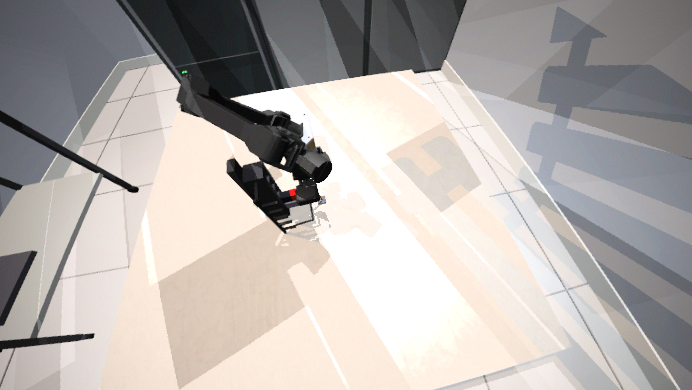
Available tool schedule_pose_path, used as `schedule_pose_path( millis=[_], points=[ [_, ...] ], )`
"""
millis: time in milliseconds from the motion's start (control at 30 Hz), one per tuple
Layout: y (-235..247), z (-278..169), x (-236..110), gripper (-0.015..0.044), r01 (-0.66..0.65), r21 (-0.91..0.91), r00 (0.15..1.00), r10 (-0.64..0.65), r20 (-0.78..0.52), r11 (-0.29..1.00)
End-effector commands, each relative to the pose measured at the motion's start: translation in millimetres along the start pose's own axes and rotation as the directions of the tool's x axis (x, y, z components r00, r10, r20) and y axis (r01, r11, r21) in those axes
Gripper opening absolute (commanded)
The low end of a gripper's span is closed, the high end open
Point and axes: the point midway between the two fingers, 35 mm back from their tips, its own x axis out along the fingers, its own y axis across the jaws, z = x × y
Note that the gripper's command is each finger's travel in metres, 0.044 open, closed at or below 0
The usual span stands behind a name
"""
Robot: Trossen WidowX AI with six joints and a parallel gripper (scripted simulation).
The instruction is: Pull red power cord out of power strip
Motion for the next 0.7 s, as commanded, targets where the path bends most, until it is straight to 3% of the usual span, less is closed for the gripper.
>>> schedule_pose_path(
  millis=[0, 667],
  points=[
    [0, -8, 0, 0.016, 0.001, -0.005, 1.0, -0.001, -0.004, 1.0],
    [0, -31, 2, 0.016, 0.001, -0.005, 1.0, -0.001, -0.006, 1.0]
  ],
)
